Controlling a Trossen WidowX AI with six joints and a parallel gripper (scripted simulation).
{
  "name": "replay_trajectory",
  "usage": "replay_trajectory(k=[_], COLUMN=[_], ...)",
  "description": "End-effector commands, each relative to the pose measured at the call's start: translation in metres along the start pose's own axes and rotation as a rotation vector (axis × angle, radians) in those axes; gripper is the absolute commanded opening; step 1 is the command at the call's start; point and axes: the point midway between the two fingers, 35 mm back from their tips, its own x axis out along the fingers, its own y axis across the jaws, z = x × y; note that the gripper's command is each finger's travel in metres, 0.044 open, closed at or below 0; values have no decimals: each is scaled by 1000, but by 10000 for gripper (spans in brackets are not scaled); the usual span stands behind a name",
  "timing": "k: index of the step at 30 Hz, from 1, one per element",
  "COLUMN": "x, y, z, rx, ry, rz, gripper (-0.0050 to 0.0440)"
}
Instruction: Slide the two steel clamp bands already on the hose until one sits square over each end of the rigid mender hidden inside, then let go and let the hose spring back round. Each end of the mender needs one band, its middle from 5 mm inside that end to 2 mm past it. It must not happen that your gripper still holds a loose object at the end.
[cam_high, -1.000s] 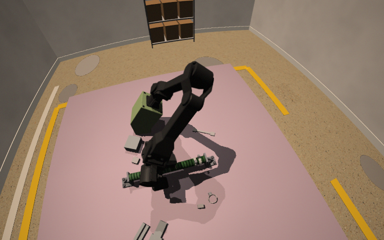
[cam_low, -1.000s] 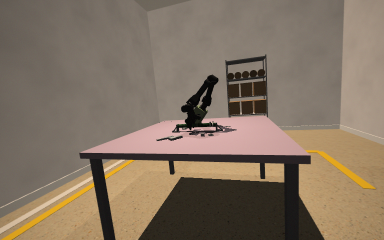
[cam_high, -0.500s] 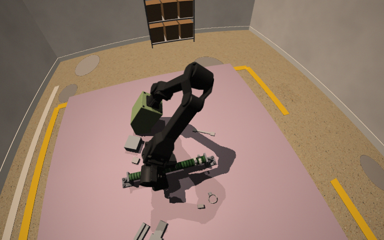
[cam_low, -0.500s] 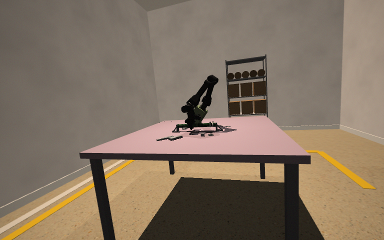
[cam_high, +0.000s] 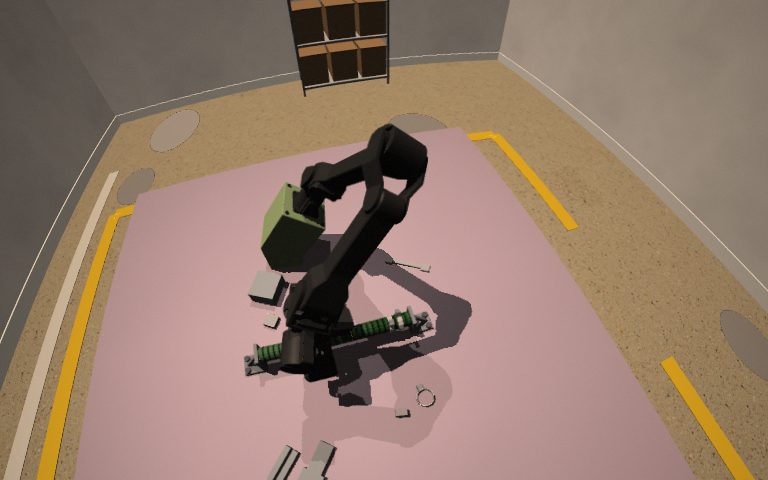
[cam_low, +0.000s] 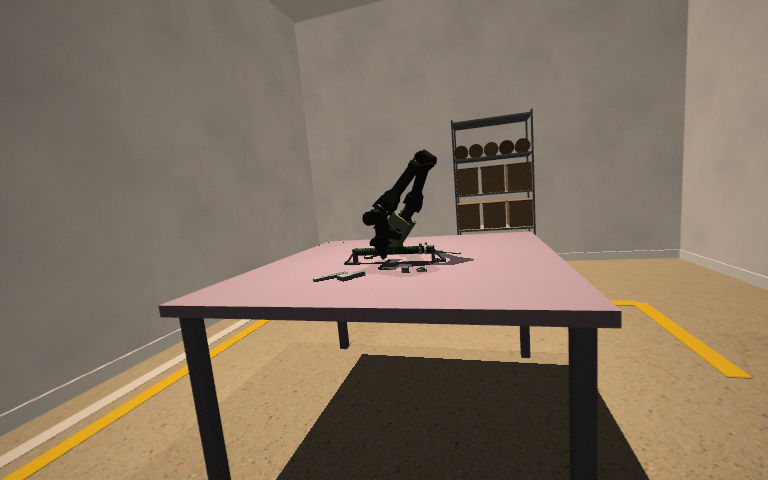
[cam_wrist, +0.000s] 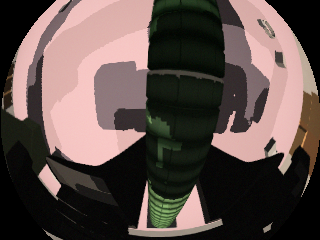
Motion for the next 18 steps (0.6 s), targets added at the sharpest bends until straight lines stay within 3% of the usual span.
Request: replay_trajectory(k=[1, 9, 13, 15, 18], x=[1, 1, 1, 1, 1], y=[0, 0, 0, 0, 0], z=[0, 0, 0, 0, 0], rx=[5, 5, 5, 5, 5], ry=[-3, -3, -3, -3, -3], rz=[0, 0, 0, 0, 0], gripper=[123, 83, 0, 0, 72])
